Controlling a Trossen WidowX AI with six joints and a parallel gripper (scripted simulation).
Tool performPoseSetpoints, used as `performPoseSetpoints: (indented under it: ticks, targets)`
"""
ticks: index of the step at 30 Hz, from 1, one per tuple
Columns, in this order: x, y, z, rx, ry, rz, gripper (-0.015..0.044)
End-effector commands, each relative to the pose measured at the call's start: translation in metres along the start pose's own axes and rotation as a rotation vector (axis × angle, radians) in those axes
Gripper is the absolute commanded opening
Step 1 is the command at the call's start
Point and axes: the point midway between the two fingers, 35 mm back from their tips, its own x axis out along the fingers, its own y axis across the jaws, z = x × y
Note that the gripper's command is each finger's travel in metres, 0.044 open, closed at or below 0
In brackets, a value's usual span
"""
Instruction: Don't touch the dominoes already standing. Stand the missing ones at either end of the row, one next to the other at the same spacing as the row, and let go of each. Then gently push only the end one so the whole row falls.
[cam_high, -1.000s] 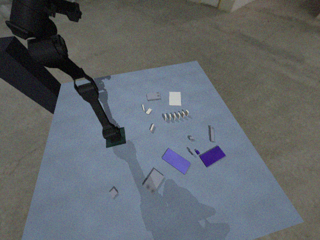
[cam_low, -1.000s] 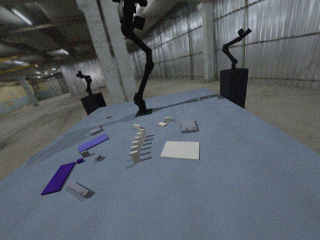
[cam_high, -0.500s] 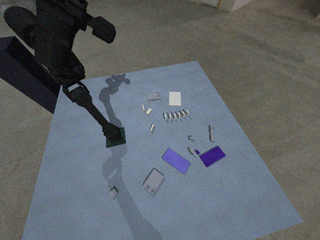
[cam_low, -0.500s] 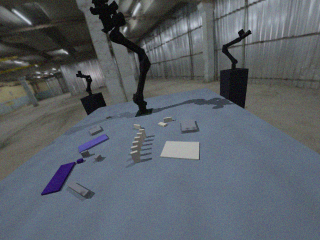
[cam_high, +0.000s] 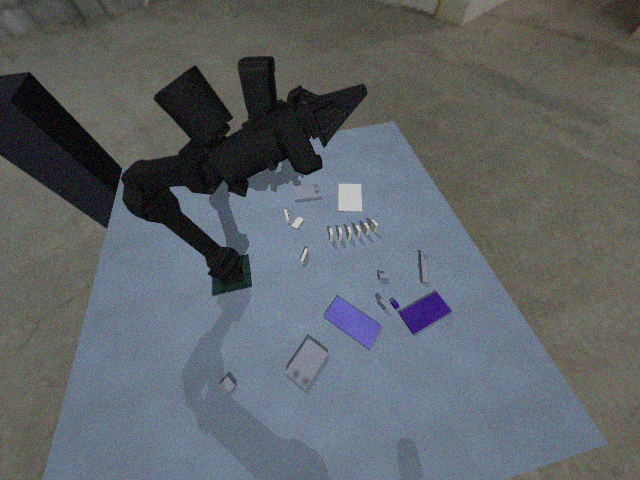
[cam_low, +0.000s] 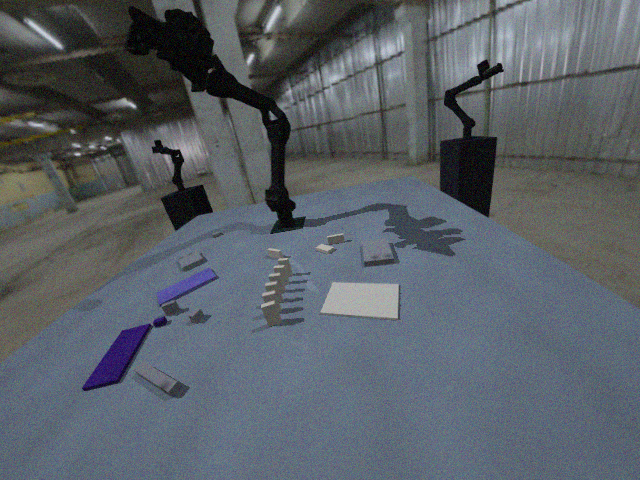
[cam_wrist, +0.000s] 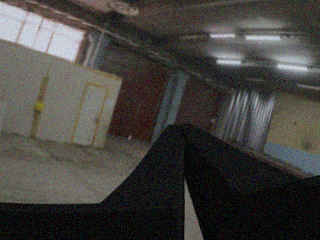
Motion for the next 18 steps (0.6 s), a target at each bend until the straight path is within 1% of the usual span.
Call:
performPoseSetpoints:
  ticks: [1, 5, 9, 13, 18]
  targets:
    - [0.015, 0.038, -0.060, 0.275, 0.184, 0.071, 0.0000]
    - [0.018, 0.087, -0.111, 0.517, 0.385, 0.127, 0.0000]
    - [0.008, 0.141, -0.157, 0.719, 0.609, 0.162, 0.0000]
    - [-0.014, 0.197, -0.195, 0.875, 0.854, 0.171, 0.0000]
    - [-0.060, 0.261, -0.233, 0.992, 1.175, 0.139, 0.0000]
